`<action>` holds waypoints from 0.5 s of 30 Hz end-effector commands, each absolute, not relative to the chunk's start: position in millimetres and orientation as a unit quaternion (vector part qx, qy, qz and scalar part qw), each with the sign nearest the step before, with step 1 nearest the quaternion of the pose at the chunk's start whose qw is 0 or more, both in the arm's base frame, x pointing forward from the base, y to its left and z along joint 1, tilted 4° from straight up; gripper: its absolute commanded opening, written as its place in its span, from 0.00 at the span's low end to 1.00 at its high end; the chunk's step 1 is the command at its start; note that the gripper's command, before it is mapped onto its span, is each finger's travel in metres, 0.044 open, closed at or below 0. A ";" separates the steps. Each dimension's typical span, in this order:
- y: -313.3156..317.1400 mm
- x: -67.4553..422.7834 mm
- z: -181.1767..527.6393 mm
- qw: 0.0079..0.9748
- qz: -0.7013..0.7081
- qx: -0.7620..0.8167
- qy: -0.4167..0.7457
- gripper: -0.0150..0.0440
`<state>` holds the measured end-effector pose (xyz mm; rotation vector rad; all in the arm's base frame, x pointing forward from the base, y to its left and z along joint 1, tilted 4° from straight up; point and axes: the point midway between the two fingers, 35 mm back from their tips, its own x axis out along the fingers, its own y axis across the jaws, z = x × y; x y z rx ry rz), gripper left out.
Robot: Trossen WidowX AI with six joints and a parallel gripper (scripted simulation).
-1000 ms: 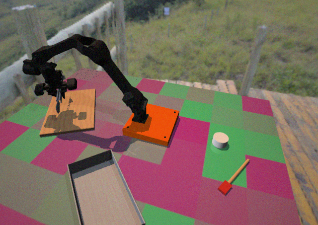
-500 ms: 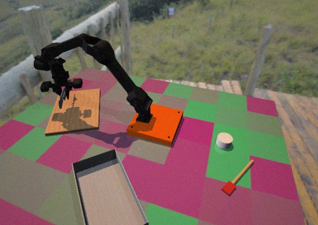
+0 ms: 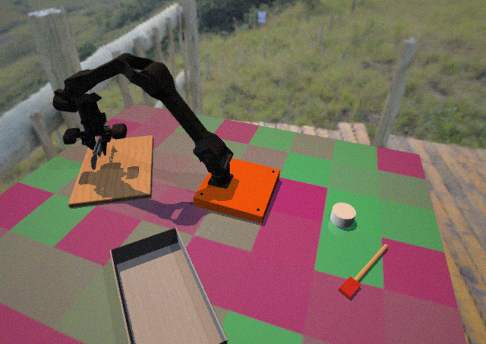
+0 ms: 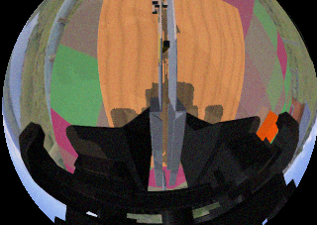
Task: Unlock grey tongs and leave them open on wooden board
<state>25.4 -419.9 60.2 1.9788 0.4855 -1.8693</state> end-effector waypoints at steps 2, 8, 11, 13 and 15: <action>-420.9 26.4 52.8 0.190 -0.663 0.703 0.172 0.00; -420.6 27.0 43.3 0.190 -0.663 0.703 0.172 0.00; -420.6 27.1 42.2 0.190 -0.663 0.703 0.172 0.00; -420.6 27.1 42.2 0.190 -0.663 0.703 0.172 0.00; -419.2 26.5 42.6 0.187 -0.664 0.703 0.174 0.09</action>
